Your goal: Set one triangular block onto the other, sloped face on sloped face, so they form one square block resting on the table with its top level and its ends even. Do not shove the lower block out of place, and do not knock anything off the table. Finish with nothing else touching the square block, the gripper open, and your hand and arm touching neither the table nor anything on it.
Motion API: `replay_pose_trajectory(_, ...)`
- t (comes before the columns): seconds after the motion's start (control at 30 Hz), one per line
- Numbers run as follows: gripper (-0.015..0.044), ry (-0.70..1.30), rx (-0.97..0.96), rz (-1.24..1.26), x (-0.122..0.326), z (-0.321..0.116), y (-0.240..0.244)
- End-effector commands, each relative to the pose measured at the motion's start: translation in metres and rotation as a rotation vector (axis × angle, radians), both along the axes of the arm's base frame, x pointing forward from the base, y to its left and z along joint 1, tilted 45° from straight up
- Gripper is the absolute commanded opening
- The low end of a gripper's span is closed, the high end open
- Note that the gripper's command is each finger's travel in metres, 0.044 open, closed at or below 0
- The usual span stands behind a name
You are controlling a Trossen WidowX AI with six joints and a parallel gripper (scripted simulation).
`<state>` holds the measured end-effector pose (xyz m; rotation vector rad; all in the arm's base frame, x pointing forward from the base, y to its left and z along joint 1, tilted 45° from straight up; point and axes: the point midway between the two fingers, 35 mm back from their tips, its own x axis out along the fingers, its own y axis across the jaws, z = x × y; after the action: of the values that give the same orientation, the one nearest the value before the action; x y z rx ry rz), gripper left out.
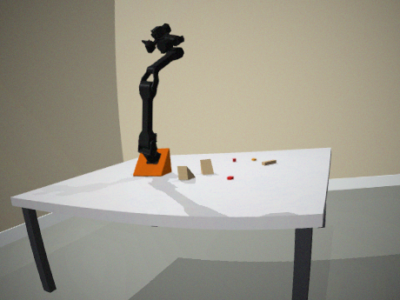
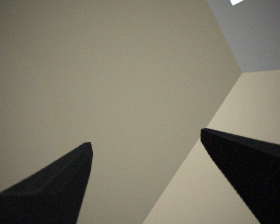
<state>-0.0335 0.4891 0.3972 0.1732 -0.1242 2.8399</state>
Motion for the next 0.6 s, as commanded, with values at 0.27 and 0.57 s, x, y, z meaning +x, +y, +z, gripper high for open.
replay_pose_trajectory(0.27,0.044,0.369,-0.441,-0.164,0.052,-0.017,0.052)
replay_pose_trajectory(0.57,0.044,0.808,-0.924,-0.454,0.133,-0.087,0.104)
